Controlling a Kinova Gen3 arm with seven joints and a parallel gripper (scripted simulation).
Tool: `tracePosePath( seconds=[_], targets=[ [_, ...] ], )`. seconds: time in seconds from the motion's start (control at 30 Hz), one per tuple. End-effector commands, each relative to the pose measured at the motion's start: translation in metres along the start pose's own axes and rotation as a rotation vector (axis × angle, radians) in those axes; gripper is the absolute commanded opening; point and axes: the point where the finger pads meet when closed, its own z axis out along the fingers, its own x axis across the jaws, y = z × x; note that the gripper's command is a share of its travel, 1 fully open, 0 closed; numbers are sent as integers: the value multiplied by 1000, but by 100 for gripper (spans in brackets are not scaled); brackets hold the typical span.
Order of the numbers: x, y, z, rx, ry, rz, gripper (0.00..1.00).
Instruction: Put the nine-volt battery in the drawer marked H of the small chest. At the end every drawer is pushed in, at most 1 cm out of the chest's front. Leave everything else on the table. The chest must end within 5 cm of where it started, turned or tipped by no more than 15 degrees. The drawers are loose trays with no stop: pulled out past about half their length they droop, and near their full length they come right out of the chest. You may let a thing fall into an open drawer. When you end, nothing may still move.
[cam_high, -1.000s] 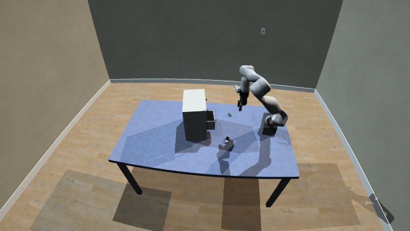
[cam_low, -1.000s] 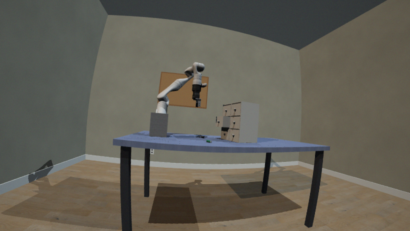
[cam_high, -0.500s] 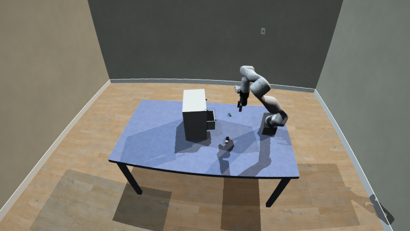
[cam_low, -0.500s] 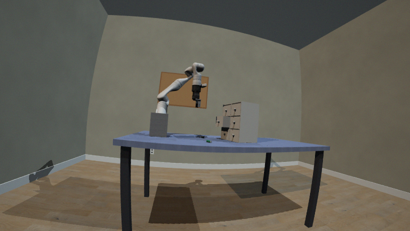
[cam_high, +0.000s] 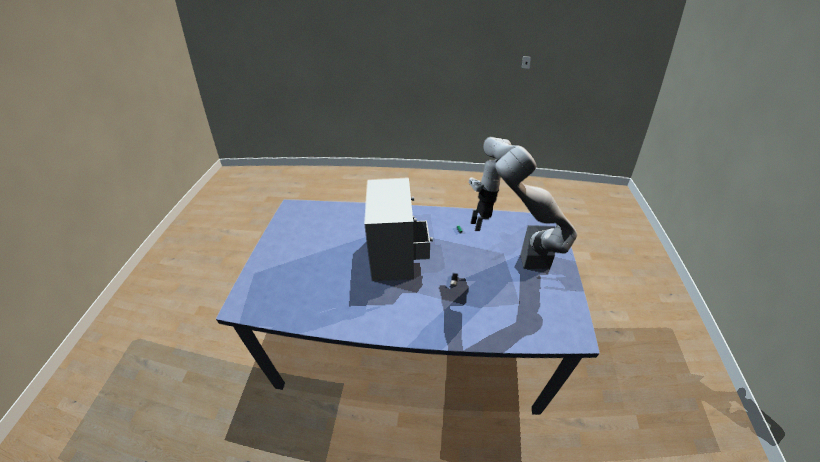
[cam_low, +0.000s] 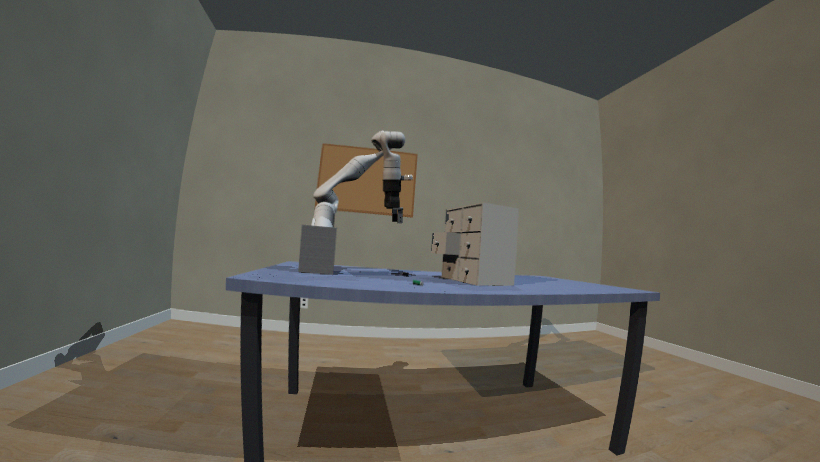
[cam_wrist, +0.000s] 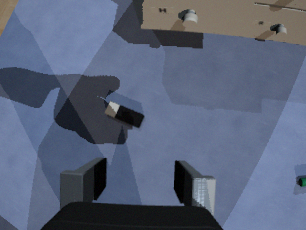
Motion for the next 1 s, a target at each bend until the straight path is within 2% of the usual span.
tracePosePath(
  seconds=[0.0,0.23,0.5,0.57,0.73,0.97],
  targets=[
    [5,6,5,25,-18,8,100],
    [1,-2,30,162,-100,-44,100],
    [-2,-16,52,373,-159,-95,100],
    [-2,-16,52,373,-159,-95,100],
    [-1,-25,60,519,-163,-115,100],
    [2,-38,66,717,-128,-126,100]
  ],
)
